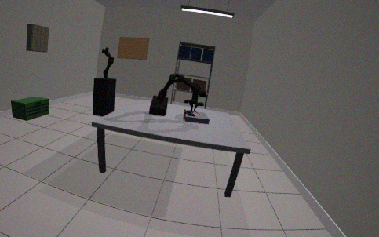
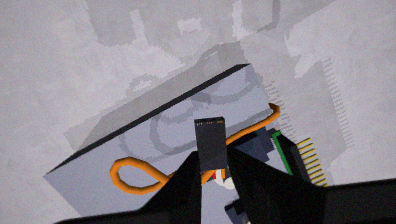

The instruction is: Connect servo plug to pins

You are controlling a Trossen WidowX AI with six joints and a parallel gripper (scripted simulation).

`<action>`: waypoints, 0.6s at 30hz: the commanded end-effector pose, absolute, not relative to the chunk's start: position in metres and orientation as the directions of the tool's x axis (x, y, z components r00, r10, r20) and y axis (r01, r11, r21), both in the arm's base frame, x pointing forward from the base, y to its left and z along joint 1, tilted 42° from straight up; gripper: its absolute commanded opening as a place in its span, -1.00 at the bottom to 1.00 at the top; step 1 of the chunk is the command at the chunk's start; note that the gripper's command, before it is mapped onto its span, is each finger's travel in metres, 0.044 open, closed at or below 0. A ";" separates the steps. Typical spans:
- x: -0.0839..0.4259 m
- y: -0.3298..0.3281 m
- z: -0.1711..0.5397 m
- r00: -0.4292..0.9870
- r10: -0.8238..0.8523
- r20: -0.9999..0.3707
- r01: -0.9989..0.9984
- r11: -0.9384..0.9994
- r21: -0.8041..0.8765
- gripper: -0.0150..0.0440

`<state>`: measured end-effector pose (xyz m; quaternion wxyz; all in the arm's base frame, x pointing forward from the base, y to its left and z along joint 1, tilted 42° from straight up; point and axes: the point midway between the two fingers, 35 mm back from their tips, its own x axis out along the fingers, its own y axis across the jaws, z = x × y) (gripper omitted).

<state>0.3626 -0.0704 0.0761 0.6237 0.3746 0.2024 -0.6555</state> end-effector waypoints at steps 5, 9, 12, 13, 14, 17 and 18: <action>0.354 -0.061 0.077 0.057 -0.667 -0.742 0.990 -0.058 0.129 -0.49; 0.344 -0.054 0.072 0.057 -0.665 -0.745 0.998 0.045 0.036 -0.49; 0.337 -0.048 0.068 0.057 -0.663 -0.746 0.992 0.122 -0.033 -0.49; 0.334 -0.047 0.067 0.057 -0.663 -0.747 0.987 0.148 -0.056 -0.49; 0.332 -0.045 0.065 0.057 -0.662 -0.747 0.982 0.173 -0.079 -0.49; 0.324 -0.040 0.062 0.057 -0.661 -0.748 0.957 0.248 -0.147 -0.49; 0.321 -0.039 0.060 0.056 -0.660 -0.749 0.947 0.273 -0.169 -0.49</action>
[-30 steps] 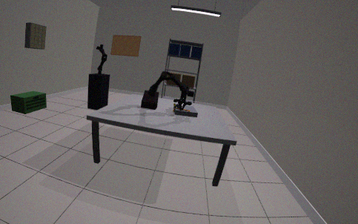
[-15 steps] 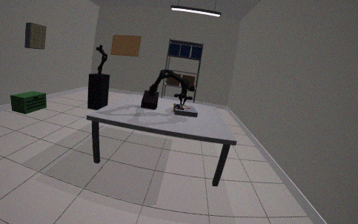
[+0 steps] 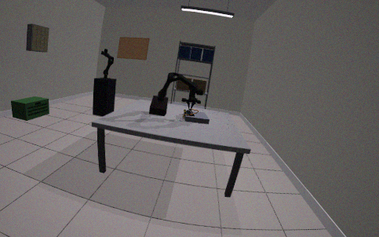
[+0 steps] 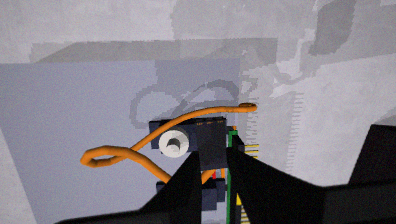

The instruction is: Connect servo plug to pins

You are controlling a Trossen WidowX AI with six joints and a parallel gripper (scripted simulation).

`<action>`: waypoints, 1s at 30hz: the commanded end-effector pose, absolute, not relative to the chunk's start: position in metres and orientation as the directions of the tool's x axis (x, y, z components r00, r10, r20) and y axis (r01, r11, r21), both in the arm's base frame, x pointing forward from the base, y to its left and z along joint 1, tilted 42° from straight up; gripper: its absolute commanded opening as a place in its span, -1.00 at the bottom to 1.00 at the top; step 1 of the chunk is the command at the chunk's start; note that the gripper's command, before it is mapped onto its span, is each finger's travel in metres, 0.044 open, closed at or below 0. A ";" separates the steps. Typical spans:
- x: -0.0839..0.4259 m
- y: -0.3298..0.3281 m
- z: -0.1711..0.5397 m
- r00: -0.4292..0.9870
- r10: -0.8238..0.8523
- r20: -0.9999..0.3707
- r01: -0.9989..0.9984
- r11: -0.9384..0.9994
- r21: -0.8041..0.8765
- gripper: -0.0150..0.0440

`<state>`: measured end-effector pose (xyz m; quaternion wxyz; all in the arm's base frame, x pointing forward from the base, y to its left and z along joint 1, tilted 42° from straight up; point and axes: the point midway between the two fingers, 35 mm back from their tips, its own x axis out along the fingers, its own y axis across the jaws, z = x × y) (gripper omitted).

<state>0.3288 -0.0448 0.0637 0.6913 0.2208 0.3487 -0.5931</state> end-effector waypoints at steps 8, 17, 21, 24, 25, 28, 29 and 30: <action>0.299 -0.028 0.051 0.055 -0.658 -0.751 0.824 0.455 -0.338 -0.49; 0.273 -0.018 0.040 0.053 -0.658 -0.751 0.611 0.617 -0.496 -0.49; 0.261 -0.015 0.036 0.053 -0.658 -0.751 0.496 0.670 -0.552 -0.49; 0.252 -0.013 0.032 0.052 -0.659 -0.750 0.404 0.701 -0.588 -0.49; 0.249 -0.013 0.031 0.052 -0.659 -0.750 0.372 0.710 -0.598 -0.49; 0.240 -0.011 0.028 0.051 -0.660 -0.749 0.274 0.731 -0.625 -0.49; 0.237 -0.011 0.027 0.051 -0.661 -0.749 0.241 0.736 -0.633 -0.49; 0.234 -0.011 0.026 0.051 -0.661 -0.749 0.207 0.740 -0.640 -0.49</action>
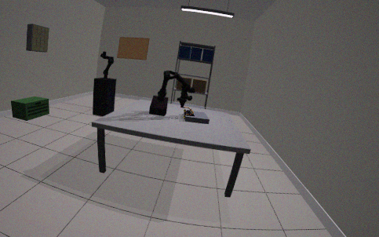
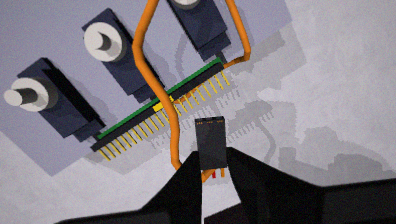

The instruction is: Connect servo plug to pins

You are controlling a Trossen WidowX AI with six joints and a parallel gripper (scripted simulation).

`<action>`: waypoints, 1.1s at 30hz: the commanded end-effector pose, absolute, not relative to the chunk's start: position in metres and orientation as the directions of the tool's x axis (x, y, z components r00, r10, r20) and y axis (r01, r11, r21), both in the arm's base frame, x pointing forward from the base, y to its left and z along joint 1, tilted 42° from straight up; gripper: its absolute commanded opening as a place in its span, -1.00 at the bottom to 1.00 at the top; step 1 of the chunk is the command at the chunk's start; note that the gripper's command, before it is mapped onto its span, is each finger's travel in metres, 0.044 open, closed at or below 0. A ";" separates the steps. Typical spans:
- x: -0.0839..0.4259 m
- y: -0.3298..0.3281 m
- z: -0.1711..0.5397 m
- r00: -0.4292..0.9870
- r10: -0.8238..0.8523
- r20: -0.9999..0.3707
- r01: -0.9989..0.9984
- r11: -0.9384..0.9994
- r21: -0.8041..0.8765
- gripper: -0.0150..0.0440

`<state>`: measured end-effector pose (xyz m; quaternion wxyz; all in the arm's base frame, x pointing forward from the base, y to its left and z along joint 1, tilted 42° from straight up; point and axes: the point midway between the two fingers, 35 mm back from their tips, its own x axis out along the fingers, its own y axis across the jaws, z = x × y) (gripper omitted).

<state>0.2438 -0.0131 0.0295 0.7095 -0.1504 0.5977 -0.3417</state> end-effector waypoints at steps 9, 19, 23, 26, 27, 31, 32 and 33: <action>0.206 -0.009 0.017 0.050 -0.666 -0.744 -0.102 0.738 -0.667 -0.49; 0.204 -0.027 -0.005 0.050 -0.667 -0.744 -0.151 0.731 -0.665 -0.49; 0.204 -0.037 -0.014 0.050 -0.668 -0.742 -0.152 0.730 -0.667 -0.49; 0.204 -0.036 -0.014 0.050 -0.668 -0.742 -0.152 0.730 -0.667 -0.49; 0.206 -0.036 -0.014 0.050 -0.668 -0.742 -0.152 0.730 -0.667 -0.49; 0.216 -0.033 -0.014 0.050 -0.668 -0.742 -0.152 0.730 -0.667 -0.49; 0.220 -0.032 -0.014 0.051 -0.668 -0.742 -0.151 0.730 -0.667 -0.49; 0.223 -0.031 -0.014 0.051 -0.668 -0.743 -0.151 0.730 -0.667 -0.49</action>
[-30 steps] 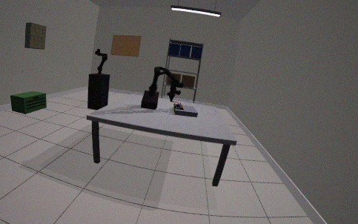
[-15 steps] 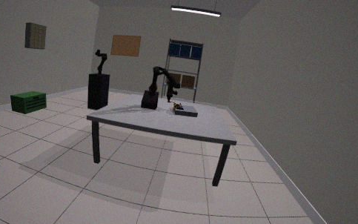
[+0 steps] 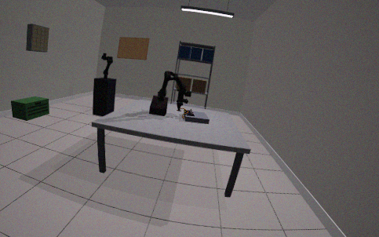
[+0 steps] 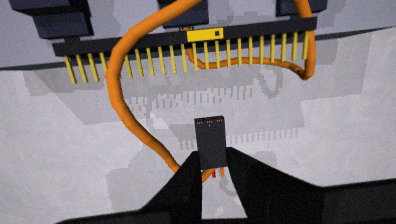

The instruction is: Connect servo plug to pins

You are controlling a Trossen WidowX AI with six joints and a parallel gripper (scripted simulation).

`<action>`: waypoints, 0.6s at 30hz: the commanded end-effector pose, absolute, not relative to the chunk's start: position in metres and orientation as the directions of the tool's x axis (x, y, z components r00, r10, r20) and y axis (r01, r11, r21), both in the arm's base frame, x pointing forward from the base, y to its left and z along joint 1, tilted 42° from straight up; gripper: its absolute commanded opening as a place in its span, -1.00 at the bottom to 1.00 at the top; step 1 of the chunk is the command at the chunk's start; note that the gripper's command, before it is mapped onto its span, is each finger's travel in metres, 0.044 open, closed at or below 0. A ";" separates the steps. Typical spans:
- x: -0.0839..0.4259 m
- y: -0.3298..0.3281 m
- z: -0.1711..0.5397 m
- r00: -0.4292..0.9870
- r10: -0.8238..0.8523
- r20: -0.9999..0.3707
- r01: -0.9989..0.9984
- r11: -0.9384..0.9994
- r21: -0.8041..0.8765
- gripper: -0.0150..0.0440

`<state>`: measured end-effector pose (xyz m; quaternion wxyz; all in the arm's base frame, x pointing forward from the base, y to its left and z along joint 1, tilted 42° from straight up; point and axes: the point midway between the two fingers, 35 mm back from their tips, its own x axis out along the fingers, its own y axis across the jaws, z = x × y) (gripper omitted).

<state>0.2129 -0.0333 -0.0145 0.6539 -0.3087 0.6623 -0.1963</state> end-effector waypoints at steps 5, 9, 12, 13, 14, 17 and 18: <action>0.236 -0.027 -0.014 0.051 -0.668 -0.743 -0.151 0.730 -0.667 -0.49; 0.239 -0.027 -0.014 0.052 -0.668 -0.743 -0.151 0.730 -0.667 -0.49; 0.242 -0.028 -0.014 0.052 -0.668 -0.743 -0.150 0.730 -0.667 -0.49; 0.243 -0.028 -0.014 0.052 -0.668 -0.743 -0.150 0.730 -0.667 -0.49; 0.243 -0.028 -0.014 0.052 -0.668 -0.743 -0.150 0.730 -0.667 -0.49; 0.242 -0.029 -0.013 0.052 -0.668 -0.743 -0.150 0.730 -0.667 -0.49; 0.242 -0.029 -0.013 0.052 -0.668 -0.743 -0.151 0.730 -0.667 -0.49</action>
